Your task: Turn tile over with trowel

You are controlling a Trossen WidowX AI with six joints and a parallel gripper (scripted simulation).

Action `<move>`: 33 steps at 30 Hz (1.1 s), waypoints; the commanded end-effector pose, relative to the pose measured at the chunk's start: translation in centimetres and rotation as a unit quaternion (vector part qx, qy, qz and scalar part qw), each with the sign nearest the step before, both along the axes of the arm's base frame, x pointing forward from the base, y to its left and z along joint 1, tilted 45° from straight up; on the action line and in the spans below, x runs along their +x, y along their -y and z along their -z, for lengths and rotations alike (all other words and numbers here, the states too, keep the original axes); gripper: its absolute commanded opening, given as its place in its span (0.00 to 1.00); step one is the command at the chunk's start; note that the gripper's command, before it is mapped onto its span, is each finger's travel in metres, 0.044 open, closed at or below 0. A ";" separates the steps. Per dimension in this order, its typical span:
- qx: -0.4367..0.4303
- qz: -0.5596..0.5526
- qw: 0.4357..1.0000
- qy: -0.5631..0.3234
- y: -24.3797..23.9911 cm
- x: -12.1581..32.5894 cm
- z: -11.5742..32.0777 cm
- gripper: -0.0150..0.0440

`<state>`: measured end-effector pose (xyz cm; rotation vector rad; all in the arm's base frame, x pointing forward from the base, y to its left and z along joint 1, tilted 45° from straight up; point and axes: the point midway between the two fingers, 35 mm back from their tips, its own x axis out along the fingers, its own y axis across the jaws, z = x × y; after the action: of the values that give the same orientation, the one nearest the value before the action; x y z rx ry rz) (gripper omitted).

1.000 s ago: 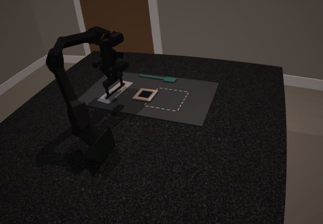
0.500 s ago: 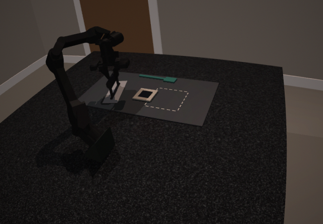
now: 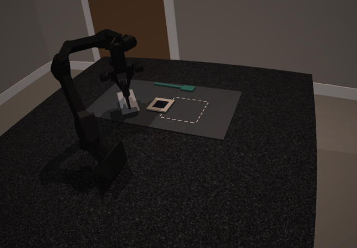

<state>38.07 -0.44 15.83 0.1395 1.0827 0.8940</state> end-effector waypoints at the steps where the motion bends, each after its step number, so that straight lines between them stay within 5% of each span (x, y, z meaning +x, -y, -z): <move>1: -0.012 -0.052 0.997 0.049 -0.2 0.0 0.0 0.47; 15: -0.020 -0.087 0.992 0.083 -0.2 0.0 0.0 0.47; 21: -0.020 -0.087 0.992 0.083 -0.2 0.0 0.0 0.71; 33: -0.020 -0.087 0.992 0.083 -0.2 0.0 0.0 0.71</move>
<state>38.09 -0.22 15.83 -0.0578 0.9695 1.0182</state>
